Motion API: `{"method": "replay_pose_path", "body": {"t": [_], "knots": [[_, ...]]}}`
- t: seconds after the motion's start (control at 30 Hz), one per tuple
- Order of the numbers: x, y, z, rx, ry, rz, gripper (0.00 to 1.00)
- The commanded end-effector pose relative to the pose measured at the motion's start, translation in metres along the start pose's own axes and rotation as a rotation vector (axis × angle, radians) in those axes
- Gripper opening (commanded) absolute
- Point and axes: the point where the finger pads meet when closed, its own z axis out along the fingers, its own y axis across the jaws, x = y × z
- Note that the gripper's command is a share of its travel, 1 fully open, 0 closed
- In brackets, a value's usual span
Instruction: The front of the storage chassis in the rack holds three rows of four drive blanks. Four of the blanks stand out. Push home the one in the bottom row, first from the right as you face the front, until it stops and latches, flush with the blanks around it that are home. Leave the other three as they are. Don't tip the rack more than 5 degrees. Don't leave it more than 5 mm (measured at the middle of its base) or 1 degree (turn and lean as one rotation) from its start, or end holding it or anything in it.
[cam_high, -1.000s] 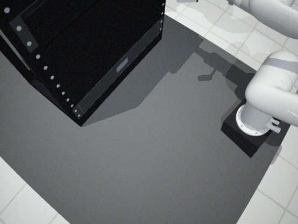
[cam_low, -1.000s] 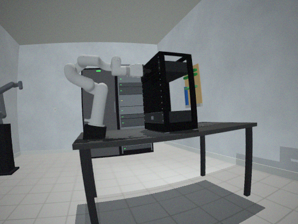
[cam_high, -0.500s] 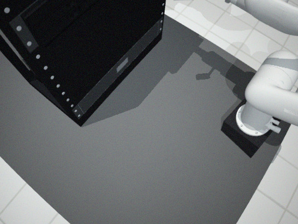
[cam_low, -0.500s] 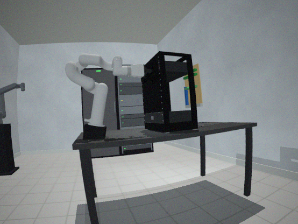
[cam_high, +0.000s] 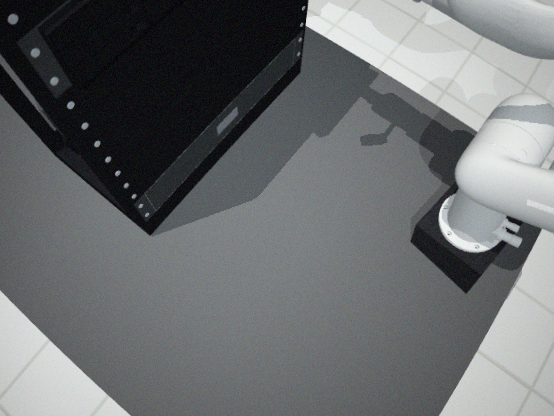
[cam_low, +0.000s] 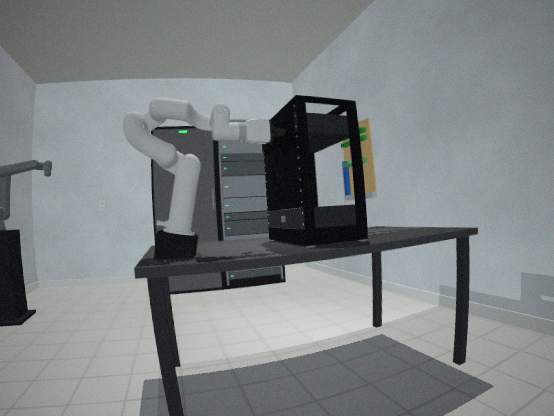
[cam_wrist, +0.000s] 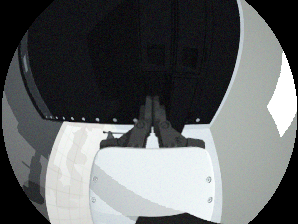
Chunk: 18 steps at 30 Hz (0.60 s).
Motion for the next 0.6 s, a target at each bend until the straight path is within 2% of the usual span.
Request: {"method": "replay_pose_path", "body": {"t": [0.0, 0.57], "knots": [[0.0001, 0.0021, 0.0005, -0.004, 0.000, 0.000, 0.00], [0.0001, 0.0023, 0.0035, -0.004, 0.000, 0.000, 0.00]]}}
